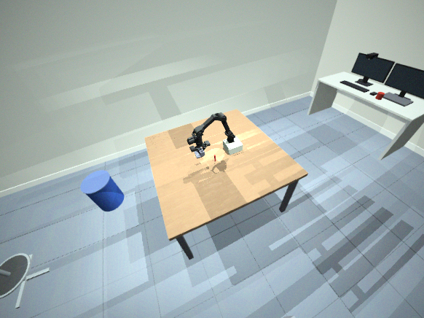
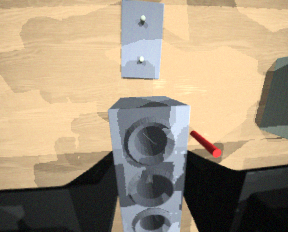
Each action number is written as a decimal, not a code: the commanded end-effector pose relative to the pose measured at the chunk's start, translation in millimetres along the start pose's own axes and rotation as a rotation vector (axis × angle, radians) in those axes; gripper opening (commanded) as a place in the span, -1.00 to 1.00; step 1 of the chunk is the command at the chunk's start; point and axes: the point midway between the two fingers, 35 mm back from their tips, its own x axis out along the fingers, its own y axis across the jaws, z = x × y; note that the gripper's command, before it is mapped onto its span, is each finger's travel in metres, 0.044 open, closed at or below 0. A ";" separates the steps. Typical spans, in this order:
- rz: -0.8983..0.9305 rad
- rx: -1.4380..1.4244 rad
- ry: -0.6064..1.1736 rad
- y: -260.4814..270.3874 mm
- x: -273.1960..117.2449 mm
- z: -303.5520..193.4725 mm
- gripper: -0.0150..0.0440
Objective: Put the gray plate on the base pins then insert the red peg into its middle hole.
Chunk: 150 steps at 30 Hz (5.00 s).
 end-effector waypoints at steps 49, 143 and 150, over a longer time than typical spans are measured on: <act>-0.007 0.078 -0.002 -9.1 73.6 132.0 -0.49; -0.007 0.021 -0.001 -11.5 -9.6 106.3 1.00; -0.010 -0.253 0.010 -65.2 -12.5 -4.8 1.00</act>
